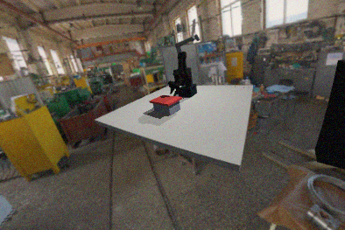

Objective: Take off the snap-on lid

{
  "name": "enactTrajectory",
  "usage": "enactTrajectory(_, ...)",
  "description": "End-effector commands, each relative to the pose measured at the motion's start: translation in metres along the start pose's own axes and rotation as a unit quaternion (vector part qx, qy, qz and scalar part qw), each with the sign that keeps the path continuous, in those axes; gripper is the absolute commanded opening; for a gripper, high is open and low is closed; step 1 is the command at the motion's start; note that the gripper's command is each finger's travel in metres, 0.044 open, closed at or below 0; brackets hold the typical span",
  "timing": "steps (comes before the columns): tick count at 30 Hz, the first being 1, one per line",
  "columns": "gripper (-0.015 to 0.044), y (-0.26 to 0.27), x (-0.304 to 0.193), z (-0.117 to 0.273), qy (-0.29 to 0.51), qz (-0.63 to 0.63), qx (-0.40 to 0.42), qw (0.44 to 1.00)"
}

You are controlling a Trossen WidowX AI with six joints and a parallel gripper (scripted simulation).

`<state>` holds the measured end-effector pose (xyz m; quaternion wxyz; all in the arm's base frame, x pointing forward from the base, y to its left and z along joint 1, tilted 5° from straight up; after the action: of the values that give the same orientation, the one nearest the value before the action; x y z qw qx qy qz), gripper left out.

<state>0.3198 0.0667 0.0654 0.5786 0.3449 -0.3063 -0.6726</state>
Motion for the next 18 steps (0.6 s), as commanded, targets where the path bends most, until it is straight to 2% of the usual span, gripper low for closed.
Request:
enactTrajectory(1, 0.0235, 0.003, -0.001, -0.007, 0.002, 0.002, 0.004, 1.000)
enactTrajectory(13, 0.0235, 0.001, 0.001, -0.024, 0.002, 0.001, 0.005, 1.000)
enactTrajectory(14, 0.0209, 0.001, 0.001, -0.024, 0.002, 0.001, 0.005, 1.000)
enactTrajectory(18, 0.0182, 0.001, 0.001, -0.024, 0.002, 0.001, 0.005, 1.000)
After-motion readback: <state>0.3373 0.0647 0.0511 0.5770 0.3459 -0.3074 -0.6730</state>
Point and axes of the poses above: the point midway between the two fingers, 35 mm back from their tips, its own z axis back along the fingers, its own y axis across the jaws, x = y × z, the point moved 1 cm from there along z, back along the fingers, and after that the axes turned 10 degrees about -z, right-handed, at the moved point
